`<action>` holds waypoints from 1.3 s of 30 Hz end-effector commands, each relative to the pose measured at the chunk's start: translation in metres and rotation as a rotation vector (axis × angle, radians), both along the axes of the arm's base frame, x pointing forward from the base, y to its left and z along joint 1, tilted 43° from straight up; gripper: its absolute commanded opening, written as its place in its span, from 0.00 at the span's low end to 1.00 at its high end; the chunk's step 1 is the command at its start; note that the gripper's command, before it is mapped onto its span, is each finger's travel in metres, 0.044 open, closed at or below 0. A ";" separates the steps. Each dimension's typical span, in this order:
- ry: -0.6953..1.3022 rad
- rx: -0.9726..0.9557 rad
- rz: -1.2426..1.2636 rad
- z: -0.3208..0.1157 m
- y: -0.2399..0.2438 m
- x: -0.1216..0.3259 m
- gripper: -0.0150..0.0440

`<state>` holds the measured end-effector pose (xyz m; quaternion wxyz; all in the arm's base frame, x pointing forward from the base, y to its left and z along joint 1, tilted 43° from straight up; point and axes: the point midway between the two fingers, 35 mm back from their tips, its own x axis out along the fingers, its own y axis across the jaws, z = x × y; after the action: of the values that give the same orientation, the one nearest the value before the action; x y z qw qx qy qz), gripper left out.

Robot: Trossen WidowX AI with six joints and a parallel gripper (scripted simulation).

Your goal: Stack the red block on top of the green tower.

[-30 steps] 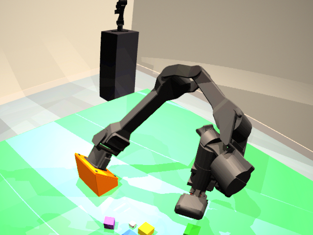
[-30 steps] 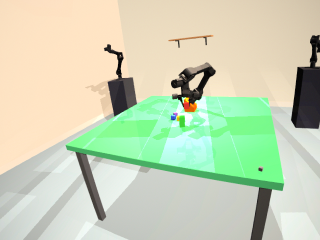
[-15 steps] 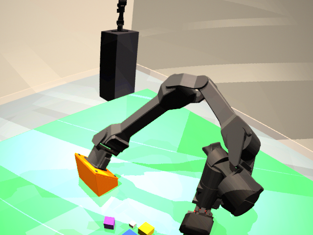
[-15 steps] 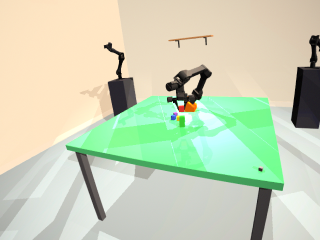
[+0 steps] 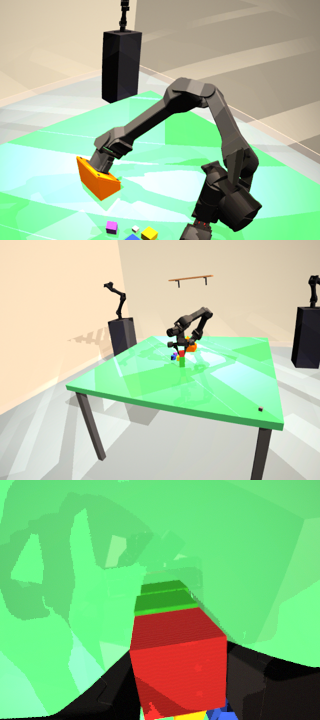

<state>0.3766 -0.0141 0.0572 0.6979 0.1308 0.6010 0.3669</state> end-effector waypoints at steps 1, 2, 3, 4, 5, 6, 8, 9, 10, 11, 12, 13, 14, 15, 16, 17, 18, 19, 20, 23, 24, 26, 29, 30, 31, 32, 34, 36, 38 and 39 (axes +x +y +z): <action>-0.007 0.001 -0.007 -0.001 0.002 0.000 0.25; -0.007 0.001 -0.007 -0.001 0.002 0.000 0.25; -0.007 0.001 -0.007 -0.001 0.002 0.000 0.25; -0.007 0.001 -0.007 -0.001 0.002 0.000 0.25; -0.007 0.002 -0.007 -0.001 0.002 0.000 0.25; -0.007 0.002 -0.007 -0.001 0.002 0.000 0.25; -0.007 0.002 -0.007 -0.001 0.002 0.000 0.25; -0.007 0.002 -0.007 -0.001 0.002 0.000 0.25; -0.007 0.002 -0.007 -0.001 0.002 0.000 0.25; -0.007 0.001 -0.007 -0.001 0.002 0.000 0.25; -0.007 0.001 -0.007 0.000 0.001 0.000 0.25; -0.007 0.001 -0.007 0.002 0.000 0.000 0.25; -0.004 -0.001 -0.004 -0.002 0.002 0.000 0.30; -0.004 -0.001 -0.004 -0.002 0.002 0.000 0.34; -0.004 -0.001 -0.004 -0.002 0.002 0.000 0.39; -0.004 -0.001 -0.004 -0.002 0.002 0.000 0.43; -0.004 -0.001 -0.004 -0.002 0.002 0.000 0.48; -0.004 -0.001 -0.004 -0.002 0.002 0.000 0.52; -0.004 -0.001 -0.004 -0.002 0.002 0.000 0.57; -0.004 -0.001 -0.004 -0.002 0.002 0.000 0.70; -0.004 -0.001 -0.004 -0.002 0.002 0.000 0.74; -0.004 -0.001 -0.004 -0.002 0.002 0.000 0.83; -0.004 -0.001 -0.004 -0.002 0.002 0.000 0.97; -0.004 -0.001 -0.004 -0.002 0.002 0.000 1.00; -0.004 -0.001 -0.004 -0.002 0.002 0.000 1.00; -0.004 -0.001 -0.004 -0.002 0.002 0.000 1.00; -0.004 -0.001 -0.004 -0.002 0.002 0.000 1.00; -0.004 -0.001 -0.004 -0.002 0.002 0.000 1.00; -0.004 -0.001 -0.004 -0.002 0.002 0.000 1.00; -0.004 -0.001 -0.004 -0.002 0.002 0.000 1.00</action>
<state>0.3762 -0.0123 0.0556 0.6998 0.1308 0.5996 0.3657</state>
